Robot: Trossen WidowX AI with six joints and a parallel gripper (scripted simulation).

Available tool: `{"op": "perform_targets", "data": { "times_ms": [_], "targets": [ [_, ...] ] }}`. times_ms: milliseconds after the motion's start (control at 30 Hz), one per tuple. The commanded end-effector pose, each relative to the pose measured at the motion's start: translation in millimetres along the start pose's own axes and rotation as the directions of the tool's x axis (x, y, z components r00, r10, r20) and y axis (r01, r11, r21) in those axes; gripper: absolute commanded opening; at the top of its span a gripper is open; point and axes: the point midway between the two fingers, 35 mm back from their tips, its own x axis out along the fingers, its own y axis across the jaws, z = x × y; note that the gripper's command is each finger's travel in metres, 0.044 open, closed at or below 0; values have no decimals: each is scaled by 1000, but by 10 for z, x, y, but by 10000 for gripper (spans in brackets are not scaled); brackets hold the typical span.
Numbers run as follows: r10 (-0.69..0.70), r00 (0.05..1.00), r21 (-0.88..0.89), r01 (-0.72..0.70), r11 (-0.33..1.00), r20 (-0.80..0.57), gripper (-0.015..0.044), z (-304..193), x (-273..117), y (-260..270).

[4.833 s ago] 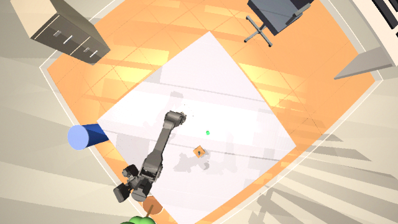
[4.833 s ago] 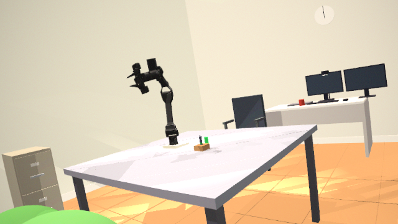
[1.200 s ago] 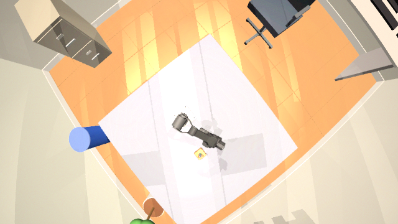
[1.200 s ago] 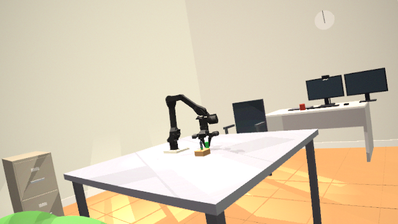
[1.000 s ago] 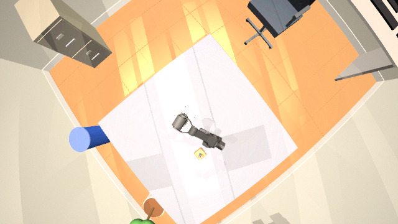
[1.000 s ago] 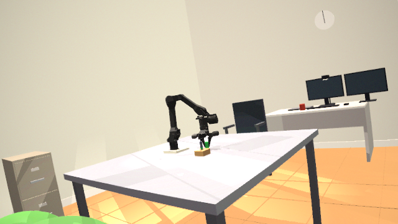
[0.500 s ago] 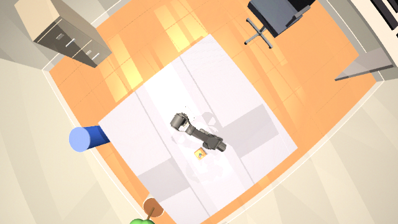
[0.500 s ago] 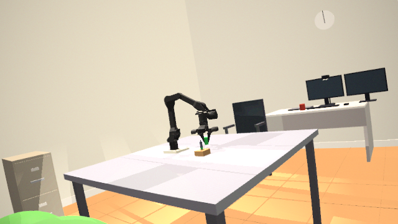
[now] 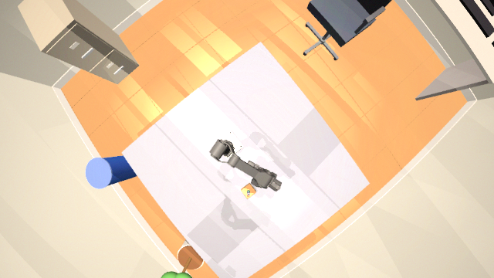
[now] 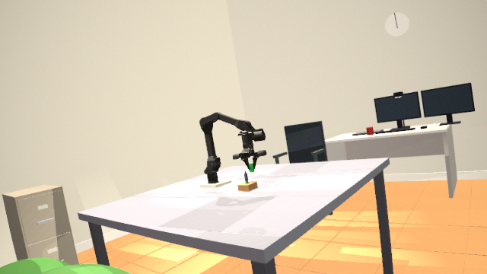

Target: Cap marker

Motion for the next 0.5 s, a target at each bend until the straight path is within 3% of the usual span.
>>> {"op": "perform_targets", "data": {
  "times_ms": [0,467],
  "targets": [
    [5,1000,0,-5,1000,0,0,104,-57,54],
    [6,1000,-1,-6,1000,6,0,553,-217,167]
  ]
}}
